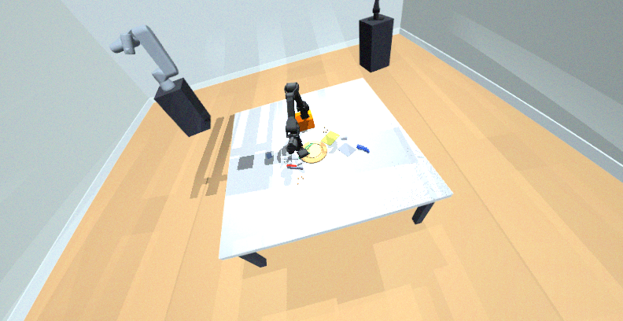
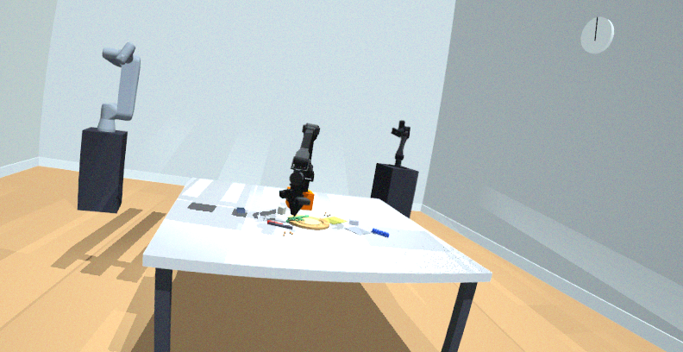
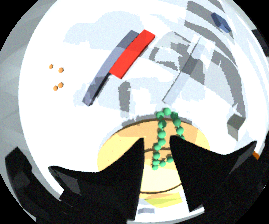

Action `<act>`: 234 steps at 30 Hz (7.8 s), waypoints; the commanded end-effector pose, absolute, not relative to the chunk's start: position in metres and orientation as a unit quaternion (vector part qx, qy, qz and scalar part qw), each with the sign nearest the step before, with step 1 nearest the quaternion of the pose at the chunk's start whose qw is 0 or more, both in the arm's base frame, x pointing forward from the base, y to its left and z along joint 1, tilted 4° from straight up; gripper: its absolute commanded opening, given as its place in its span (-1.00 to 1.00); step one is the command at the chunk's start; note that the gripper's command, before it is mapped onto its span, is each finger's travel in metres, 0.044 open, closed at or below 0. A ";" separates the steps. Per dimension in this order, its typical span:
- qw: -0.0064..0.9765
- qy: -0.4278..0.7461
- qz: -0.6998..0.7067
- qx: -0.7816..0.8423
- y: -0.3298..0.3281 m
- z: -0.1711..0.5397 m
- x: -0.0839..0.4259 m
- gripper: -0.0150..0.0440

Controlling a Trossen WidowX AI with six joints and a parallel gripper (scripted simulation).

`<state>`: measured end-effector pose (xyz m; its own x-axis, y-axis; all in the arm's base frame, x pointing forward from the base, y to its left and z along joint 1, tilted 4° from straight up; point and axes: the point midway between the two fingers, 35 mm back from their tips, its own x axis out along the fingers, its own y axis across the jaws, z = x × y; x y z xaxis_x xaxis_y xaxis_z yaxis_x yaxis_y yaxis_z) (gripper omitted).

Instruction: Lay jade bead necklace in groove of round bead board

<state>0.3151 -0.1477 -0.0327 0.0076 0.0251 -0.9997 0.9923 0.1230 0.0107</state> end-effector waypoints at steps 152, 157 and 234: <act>0.513 0.543 -0.464 0.476 -0.081 -0.050 0.327 -0.49; 0.513 0.543 -0.464 0.476 -0.081 -0.050 0.327 -0.49; 0.513 0.543 -0.464 0.476 -0.081 -0.050 0.327 -0.49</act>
<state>0.3299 -0.0819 -0.0463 -0.0096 0.0353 -0.9993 0.9926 0.1216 -0.0052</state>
